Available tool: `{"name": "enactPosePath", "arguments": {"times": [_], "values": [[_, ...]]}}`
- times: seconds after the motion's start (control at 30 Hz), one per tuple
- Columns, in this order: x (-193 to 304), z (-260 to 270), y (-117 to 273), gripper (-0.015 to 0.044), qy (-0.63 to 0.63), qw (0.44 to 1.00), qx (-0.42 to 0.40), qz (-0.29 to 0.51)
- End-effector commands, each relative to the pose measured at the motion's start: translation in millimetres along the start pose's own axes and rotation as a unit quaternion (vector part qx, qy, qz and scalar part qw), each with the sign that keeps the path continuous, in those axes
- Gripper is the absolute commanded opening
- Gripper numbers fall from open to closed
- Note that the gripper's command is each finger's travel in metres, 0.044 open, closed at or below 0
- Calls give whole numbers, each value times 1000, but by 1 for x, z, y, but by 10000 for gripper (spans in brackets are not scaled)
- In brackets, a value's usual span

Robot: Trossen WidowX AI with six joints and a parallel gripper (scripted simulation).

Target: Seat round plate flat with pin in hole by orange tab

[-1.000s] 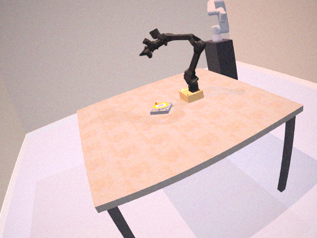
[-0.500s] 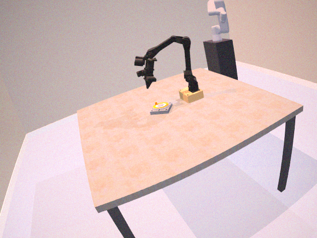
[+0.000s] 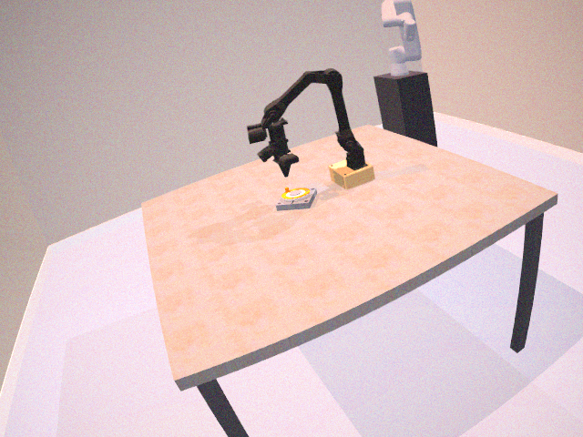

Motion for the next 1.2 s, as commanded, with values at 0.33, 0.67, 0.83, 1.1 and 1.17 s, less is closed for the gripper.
{"name": "enactPosePath", "arguments": {"times": [0.33, 0.67, 0.83, 1.1, 1.17], "values": [[3, 1, -45, 0, -1, 1000, 1, 11], [-9, 2, -45, 0, -1, 1000, 1, 11], [-15, 5, -46, 0, -1, 1000, 0, 10], [-24, 11, -46, 0, -1, 1000, 0, 10], [-27, 14, -46, 0, -1, 1000, 0, 10]]}}
Point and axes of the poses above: the point midway between the two fingers, 35 mm back from their tips, its own y axis back along the fingers, its own z axis across the jaws, x = y × z, the point moved 6 cm from there along y, back along the fingers, and after that the axes turned 6 degrees about -y, right-handed, at the moved point
